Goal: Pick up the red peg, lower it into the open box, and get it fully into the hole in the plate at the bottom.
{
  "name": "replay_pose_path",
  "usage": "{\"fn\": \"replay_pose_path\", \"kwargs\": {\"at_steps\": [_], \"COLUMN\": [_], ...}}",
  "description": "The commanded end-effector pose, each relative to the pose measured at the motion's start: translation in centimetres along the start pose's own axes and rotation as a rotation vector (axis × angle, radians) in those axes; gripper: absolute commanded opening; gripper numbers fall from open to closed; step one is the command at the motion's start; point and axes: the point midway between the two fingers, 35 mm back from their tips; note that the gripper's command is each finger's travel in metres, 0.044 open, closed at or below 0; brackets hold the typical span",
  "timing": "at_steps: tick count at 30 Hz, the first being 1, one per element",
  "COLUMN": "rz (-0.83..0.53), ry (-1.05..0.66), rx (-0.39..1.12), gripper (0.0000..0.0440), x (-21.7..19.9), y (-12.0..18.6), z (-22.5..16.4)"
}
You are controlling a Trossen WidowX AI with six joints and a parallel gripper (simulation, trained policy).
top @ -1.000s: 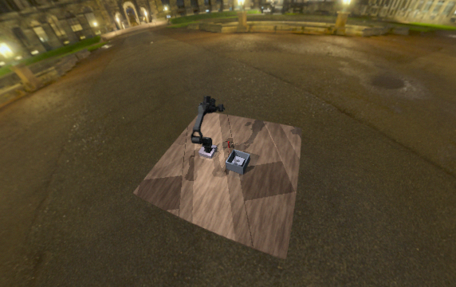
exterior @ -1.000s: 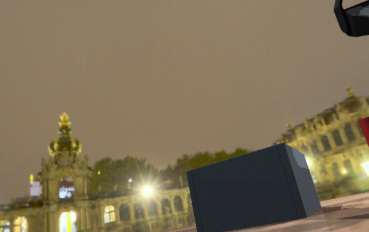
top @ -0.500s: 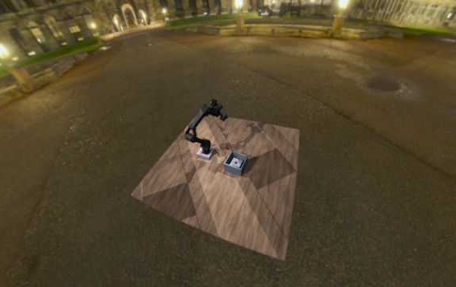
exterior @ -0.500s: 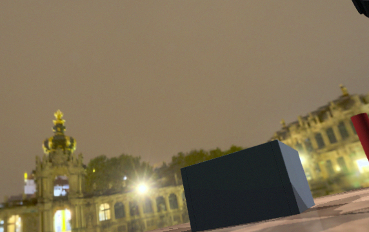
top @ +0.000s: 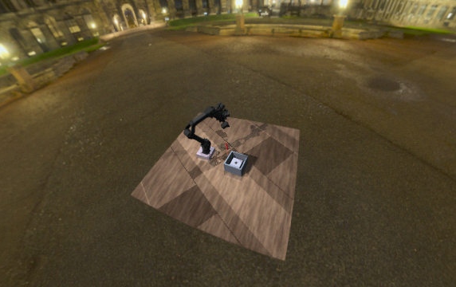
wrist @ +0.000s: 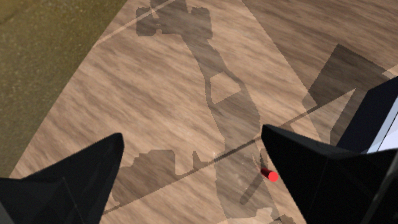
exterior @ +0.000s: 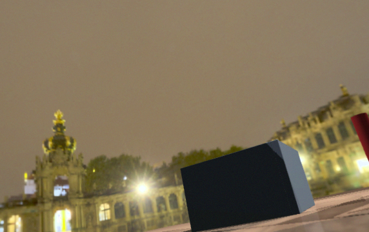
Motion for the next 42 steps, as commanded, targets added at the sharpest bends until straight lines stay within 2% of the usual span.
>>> {"fn": "replay_pose_path", "kwargs": {"at_steps": [1, 25, 35, 42], "rz": [-0.034, -0.318, -0.468, -0.526], "ry": [-0.137, -0.899, -1.193, -1.343], "rx": [0.051, 0.286, 0.368, 0.376], "gripper": [0.044, 0.044, 0.044, 0.044], "x": [-1.4, -8.9, -10.8, -11.5], "y": [-1.0, -5.4, -7.9, -10.2], "z": [-0.6, -6.3, -9.9, -11.9]}}
Point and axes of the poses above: the point midway between the two fingers, 35 mm back from their tips, its own y axis back along the fingers, its own x axis across the jaws, z = x × y, and after that the axes turned 5 degrees about y, right-handed
